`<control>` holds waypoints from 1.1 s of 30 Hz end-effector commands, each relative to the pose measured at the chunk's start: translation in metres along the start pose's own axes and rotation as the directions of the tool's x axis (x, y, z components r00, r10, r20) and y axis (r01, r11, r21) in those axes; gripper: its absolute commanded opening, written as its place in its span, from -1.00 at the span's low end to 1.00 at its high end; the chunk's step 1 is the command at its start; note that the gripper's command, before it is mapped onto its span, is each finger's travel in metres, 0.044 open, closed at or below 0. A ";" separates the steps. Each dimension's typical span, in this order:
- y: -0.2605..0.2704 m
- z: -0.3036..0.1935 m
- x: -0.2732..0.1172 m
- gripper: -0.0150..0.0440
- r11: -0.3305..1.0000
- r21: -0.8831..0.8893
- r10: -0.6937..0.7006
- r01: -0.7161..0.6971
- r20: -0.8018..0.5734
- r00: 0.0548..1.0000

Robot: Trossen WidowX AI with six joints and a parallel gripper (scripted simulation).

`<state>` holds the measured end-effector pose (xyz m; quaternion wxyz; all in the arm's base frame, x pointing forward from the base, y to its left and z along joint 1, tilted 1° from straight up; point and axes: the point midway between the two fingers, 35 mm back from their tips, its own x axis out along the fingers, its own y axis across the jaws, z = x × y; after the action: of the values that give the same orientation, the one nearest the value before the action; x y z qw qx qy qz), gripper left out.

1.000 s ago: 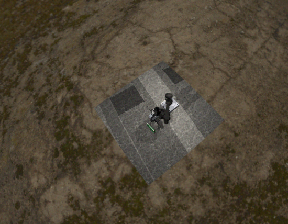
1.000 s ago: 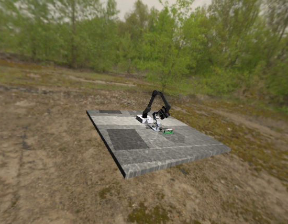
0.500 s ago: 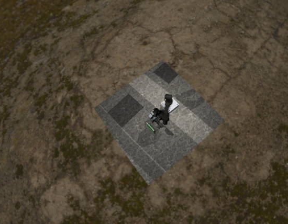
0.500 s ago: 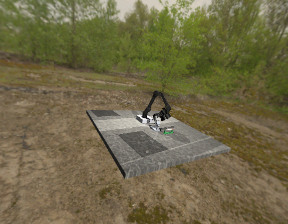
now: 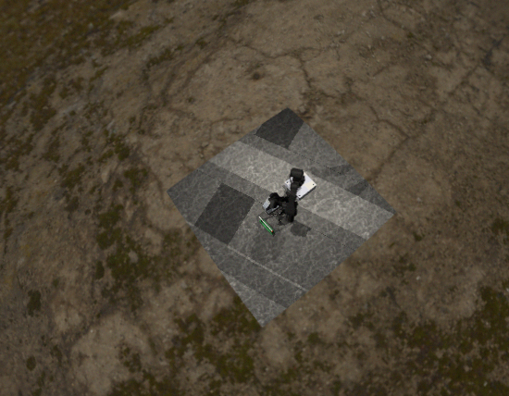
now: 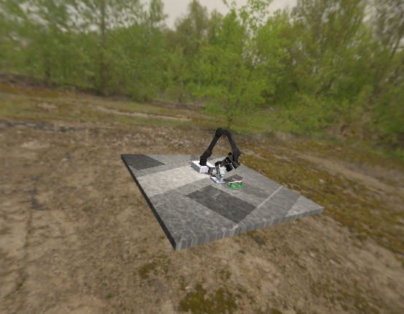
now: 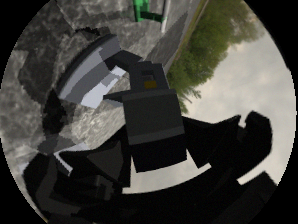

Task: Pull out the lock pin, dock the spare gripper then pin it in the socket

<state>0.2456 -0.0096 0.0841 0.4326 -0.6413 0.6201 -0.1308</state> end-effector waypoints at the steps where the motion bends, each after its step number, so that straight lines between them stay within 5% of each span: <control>1: -0.004 0.002 0.001 -0.49 1.000 0.001 -0.013 0.013 0.002 1.000; 12: 0.000 0.000 0.000 -0.49 1.000 -0.002 0.000 0.000 0.000 1.000; 28: 0.000 0.000 0.000 0.93 1.000 -0.002 0.000 0.000 0.000 1.000; 33: 0.000 -0.003 -0.002 1.00 1.000 -0.003 0.000 0.000 -0.001 1.000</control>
<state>0.2452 -0.0094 0.0847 0.4303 -0.6431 0.6202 -0.1293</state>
